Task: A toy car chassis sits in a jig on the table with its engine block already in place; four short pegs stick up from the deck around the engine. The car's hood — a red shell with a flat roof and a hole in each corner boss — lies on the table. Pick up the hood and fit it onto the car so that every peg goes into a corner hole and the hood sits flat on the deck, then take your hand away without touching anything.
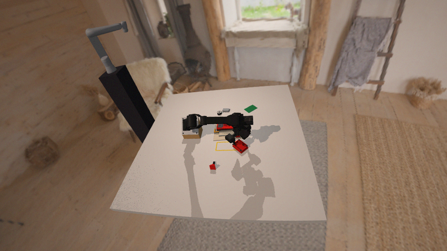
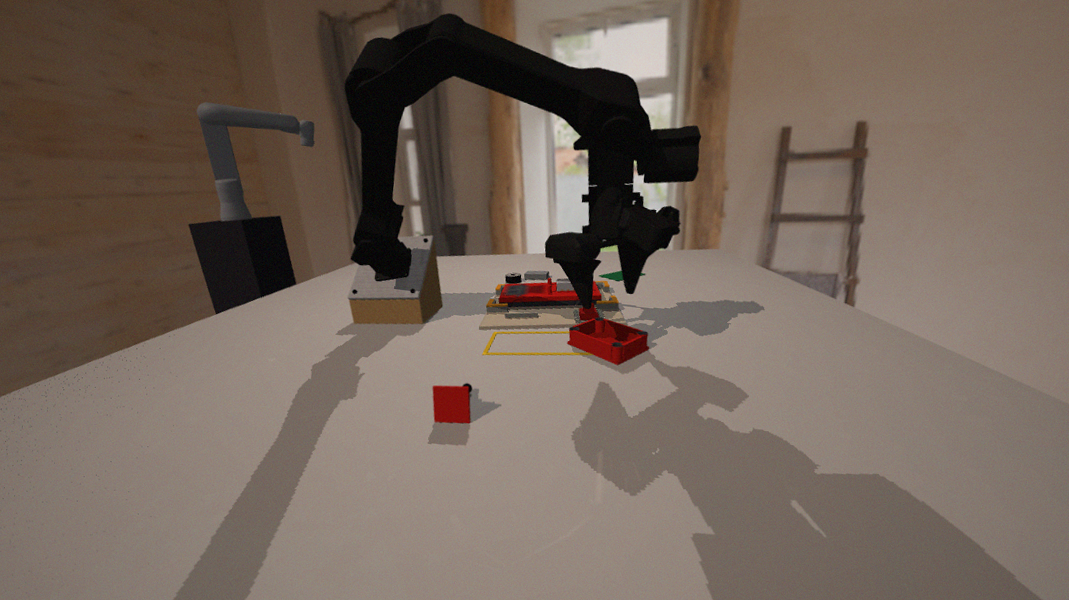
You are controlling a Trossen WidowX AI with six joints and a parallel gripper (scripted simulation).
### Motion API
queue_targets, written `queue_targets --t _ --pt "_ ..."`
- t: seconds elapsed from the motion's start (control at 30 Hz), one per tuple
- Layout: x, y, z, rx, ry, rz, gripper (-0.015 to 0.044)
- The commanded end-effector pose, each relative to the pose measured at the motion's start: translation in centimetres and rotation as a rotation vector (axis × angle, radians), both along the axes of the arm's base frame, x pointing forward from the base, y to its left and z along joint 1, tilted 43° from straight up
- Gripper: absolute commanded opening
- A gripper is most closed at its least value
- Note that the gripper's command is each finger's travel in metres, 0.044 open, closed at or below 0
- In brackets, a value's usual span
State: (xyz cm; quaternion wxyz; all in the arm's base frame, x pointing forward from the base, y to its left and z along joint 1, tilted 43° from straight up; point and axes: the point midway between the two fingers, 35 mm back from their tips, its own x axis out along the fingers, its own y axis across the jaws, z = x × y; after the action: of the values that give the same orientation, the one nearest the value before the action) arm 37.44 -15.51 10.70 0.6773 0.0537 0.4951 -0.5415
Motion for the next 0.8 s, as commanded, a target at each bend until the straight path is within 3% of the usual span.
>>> queue_targets --t 0.0,0.77 --pt "-0.2 -0.4 -0.3 -0.002 0.006 -0.002 0.0440" --pt "-0.4 -1.9 -1.9 -0.004 0.006 -0.002 0.0440"
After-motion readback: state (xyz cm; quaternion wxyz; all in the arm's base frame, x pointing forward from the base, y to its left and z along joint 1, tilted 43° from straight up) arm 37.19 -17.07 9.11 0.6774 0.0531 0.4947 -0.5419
